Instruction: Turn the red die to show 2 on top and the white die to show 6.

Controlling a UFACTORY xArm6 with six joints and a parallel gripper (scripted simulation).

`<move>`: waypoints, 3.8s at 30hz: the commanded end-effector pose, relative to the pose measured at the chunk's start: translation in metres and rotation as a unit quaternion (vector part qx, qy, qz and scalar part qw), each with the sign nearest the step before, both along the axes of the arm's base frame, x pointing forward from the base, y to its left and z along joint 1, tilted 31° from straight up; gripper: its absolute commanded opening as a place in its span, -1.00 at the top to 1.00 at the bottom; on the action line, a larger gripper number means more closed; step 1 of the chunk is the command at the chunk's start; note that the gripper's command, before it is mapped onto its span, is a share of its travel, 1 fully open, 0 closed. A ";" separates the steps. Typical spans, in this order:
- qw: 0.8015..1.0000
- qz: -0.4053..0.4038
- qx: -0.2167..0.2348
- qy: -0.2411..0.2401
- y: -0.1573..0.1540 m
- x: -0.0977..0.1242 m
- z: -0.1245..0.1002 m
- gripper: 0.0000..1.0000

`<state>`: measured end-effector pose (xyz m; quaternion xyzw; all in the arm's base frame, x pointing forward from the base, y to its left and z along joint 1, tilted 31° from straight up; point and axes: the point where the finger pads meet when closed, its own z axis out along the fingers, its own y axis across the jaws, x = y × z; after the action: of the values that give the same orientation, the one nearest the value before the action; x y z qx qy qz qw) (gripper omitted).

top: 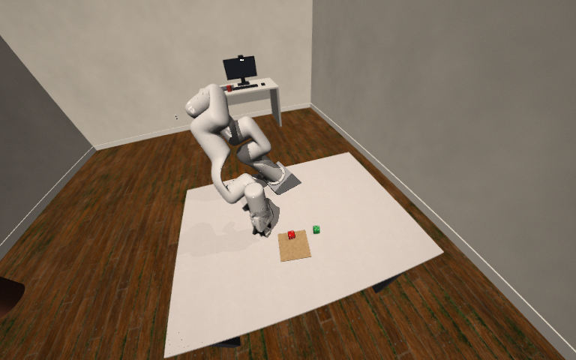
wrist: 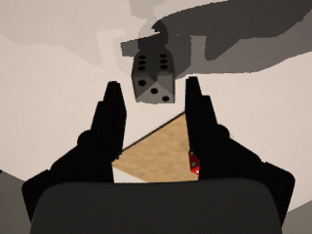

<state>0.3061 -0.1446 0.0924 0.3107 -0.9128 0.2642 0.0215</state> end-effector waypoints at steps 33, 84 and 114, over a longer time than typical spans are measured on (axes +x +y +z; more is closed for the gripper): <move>1.000 0.000 0.000 -0.001 -0.015 0.005 -0.025 0.05; 1.000 0.000 0.000 -0.001 -0.017 0.005 -0.028 0.47; 1.000 0.000 0.000 -0.001 -0.016 0.005 -0.027 0.47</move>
<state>0.3104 -0.1613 0.0636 0.3107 -0.9128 0.2642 0.0214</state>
